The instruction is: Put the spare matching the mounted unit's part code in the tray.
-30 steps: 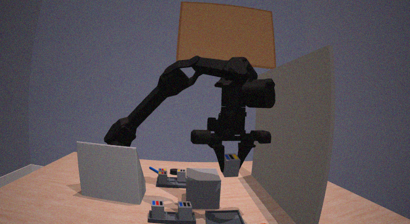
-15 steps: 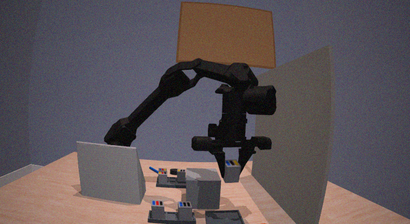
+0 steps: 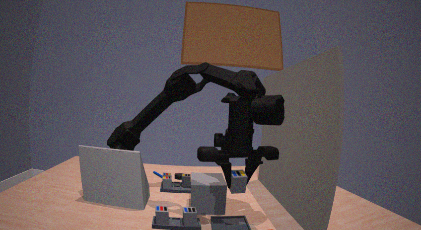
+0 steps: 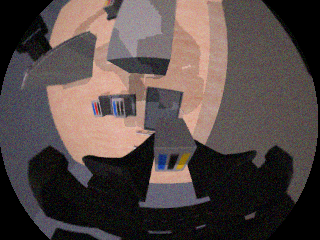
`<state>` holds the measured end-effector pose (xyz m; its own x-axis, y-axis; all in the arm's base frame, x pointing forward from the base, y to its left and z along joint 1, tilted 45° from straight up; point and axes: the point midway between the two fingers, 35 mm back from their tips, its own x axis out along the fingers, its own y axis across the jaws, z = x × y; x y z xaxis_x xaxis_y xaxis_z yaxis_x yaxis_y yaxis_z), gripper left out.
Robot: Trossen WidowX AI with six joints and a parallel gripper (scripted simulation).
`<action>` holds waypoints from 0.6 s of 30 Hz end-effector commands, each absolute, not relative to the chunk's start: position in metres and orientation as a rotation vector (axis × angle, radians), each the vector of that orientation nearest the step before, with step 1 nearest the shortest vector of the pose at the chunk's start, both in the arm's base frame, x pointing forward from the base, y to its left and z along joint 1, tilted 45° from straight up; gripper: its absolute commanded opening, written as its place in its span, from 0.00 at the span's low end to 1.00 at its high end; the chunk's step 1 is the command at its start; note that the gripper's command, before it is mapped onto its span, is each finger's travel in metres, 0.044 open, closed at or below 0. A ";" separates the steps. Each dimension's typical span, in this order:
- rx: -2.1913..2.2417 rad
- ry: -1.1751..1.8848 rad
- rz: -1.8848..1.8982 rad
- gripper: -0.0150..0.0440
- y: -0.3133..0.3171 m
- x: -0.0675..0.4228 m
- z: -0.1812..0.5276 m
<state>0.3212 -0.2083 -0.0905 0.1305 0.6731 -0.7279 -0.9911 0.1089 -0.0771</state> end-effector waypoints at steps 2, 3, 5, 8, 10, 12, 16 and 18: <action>-0.645 0.607 1.334 0.25 -0.206 0.322 -0.094; -0.645 0.607 1.334 0.25 -0.205 0.322 -0.094; -0.645 0.607 1.334 0.25 -0.204 0.322 -0.096; -0.645 0.607 1.334 0.25 -0.202 0.323 -0.098; -0.645 0.607 1.334 0.25 -0.201 0.323 -0.100; -0.645 0.607 1.334 0.25 -0.199 0.324 -0.101; -0.645 0.607 1.334 0.25 -0.196 0.324 -0.104; -0.645 0.607 1.334 0.25 -0.195 0.325 -0.105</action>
<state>0.3249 -0.1961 -0.1038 0.1306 0.6732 -0.7278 -0.9911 0.1084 -0.0776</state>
